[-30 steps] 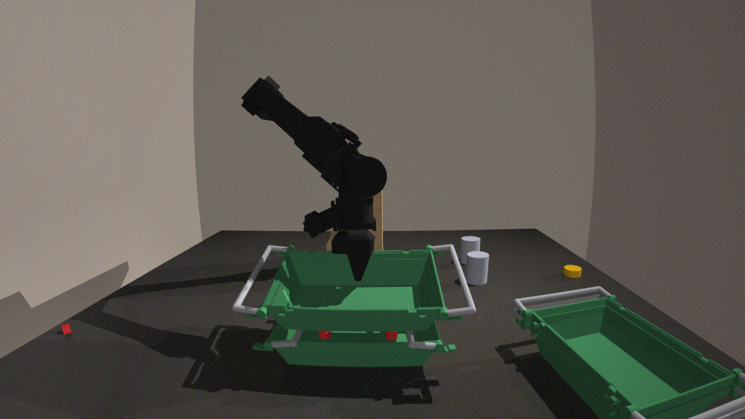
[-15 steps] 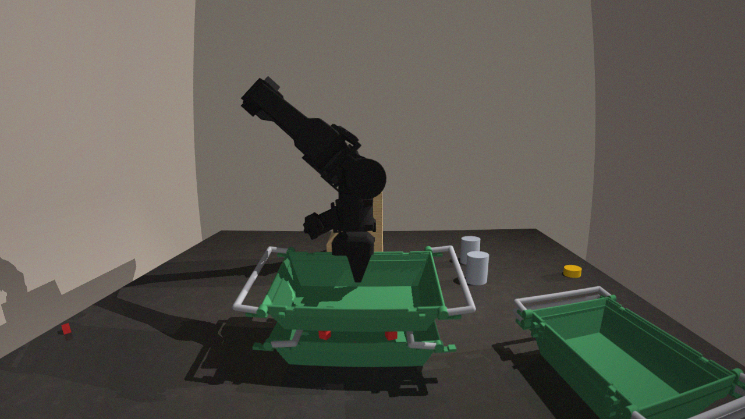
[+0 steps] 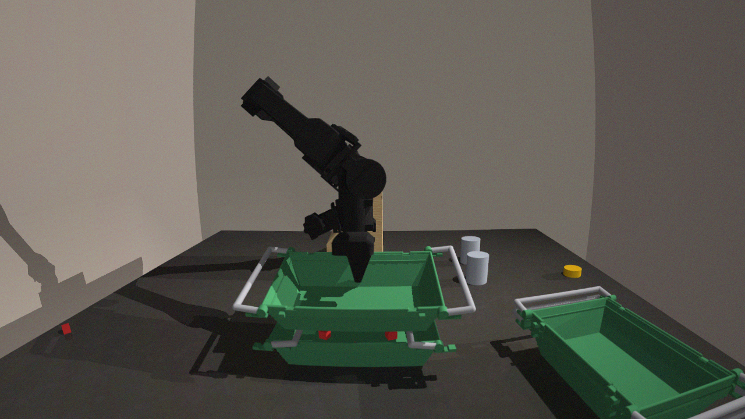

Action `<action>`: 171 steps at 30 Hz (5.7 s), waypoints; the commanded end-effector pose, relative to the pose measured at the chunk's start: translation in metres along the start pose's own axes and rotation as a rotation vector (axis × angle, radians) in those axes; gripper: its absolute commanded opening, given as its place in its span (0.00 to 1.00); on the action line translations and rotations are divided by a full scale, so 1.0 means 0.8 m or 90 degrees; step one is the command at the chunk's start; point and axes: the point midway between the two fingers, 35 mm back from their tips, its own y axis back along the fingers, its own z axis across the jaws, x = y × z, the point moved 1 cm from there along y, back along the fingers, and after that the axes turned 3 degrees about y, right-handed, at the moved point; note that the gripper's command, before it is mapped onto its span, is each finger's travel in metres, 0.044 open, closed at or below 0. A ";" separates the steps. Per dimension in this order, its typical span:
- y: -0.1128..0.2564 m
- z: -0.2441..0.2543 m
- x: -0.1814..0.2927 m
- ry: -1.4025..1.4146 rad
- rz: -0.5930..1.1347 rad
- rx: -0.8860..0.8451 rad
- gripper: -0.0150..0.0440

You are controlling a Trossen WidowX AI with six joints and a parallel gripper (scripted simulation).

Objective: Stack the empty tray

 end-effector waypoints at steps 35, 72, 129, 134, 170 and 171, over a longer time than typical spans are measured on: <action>-0.015 -0.010 -0.002 0.003 -0.002 0.015 0.25; -0.016 -0.011 -0.002 0.004 -0.002 0.015 0.25; -0.026 -0.013 -0.002 0.004 -0.002 0.015 0.25; -0.026 -0.013 -0.002 0.004 -0.002 0.015 0.25; -0.026 -0.013 -0.002 0.004 -0.002 0.015 0.28; -0.026 -0.013 -0.002 0.004 -0.002 0.015 0.30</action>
